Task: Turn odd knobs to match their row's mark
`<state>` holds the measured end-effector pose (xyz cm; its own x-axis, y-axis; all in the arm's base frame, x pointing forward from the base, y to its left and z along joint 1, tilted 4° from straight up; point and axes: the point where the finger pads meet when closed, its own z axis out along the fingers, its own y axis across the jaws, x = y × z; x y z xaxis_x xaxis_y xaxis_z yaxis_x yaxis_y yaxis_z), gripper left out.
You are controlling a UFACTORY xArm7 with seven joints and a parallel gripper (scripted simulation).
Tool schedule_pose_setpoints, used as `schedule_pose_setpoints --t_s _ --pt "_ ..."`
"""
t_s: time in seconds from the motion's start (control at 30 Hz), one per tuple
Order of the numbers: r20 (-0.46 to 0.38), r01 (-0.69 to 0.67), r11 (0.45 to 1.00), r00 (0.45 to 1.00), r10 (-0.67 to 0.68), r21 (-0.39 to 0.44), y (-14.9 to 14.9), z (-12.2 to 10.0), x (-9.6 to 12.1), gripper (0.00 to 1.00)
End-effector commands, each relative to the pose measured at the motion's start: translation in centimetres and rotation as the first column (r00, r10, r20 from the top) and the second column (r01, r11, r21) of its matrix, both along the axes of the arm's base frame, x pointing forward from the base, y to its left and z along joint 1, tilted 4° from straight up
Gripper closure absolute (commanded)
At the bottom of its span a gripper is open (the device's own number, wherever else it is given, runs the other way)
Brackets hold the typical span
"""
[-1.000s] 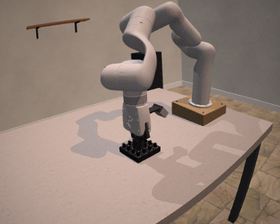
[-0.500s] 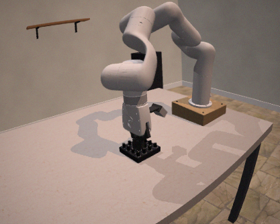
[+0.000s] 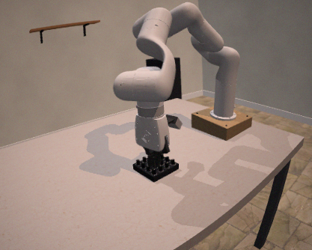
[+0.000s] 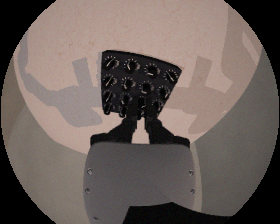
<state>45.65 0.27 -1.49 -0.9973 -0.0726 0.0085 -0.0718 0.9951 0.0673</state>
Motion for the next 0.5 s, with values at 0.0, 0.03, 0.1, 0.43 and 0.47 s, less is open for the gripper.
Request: schedule_pose_setpoints --t_s 0.0,0.03,0.1,0.43,0.47 --pt "0.008 -0.079 0.997 0.997 0.079 0.002 -0.02 0.14 0.13 0.92" --pt "0.010 -0.099 0.995 0.995 0.099 0.002 -0.02 0.14 0.13 0.92" --pt "0.012 -0.141 0.990 0.990 0.141 0.002 -0.01 0.14 0.13 0.92" --pt "0.025 -0.325 0.946 0.945 0.325 0.001 -0.01 0.14 0.13 0.92" --pt "0.027 -0.349 0.937 0.937 0.349 0.001 -0.01 0.14 0.13 0.92"
